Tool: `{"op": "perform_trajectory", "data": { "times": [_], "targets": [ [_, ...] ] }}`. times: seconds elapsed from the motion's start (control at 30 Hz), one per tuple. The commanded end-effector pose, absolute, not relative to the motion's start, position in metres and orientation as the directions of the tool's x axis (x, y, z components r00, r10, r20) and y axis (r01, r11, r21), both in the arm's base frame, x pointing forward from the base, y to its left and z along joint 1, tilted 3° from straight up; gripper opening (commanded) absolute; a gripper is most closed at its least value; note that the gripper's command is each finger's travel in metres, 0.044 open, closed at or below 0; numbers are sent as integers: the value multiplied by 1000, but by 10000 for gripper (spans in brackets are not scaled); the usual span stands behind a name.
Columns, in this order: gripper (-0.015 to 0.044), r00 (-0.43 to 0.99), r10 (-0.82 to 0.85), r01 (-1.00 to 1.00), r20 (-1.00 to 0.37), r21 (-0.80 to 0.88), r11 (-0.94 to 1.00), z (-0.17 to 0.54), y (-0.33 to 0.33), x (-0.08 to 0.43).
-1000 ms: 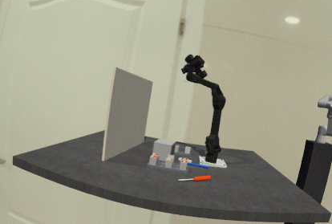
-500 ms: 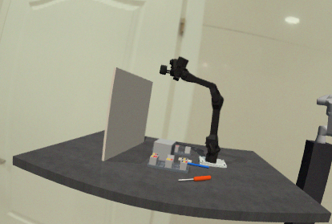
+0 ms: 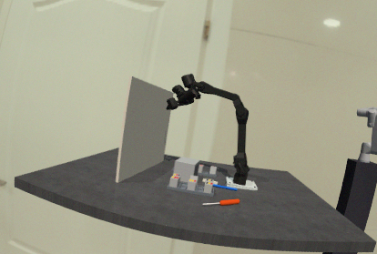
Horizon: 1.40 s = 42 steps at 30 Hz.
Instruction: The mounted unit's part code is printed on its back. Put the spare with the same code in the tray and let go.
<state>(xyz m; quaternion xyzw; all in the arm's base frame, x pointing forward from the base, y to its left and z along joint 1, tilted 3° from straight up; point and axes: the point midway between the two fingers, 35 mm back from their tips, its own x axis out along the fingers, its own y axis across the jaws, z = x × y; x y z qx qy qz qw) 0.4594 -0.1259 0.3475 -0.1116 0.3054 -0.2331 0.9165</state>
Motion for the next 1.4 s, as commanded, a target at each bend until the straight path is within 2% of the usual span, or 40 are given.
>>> {"op": "perform_trajectory", "data": {
  "times": [0.0,0.23,0.43,1.07,1.2,1.37],
  "targets": [
    [440,657,-358,208,-664,-297,932,309,-85,458],
    [440,378,-118,-2,-918,-128,992,238,-5,422],
    [440,73,7,-63,-997,3,998,206,47,373],
    [440,63,11,-84,-998,6,996,205,51,372],
    [440,40,23,-479,-999,1,878,191,111,364],
    [440,4,27,-896,-1000,8,444,170,195,333]
  ]
}}
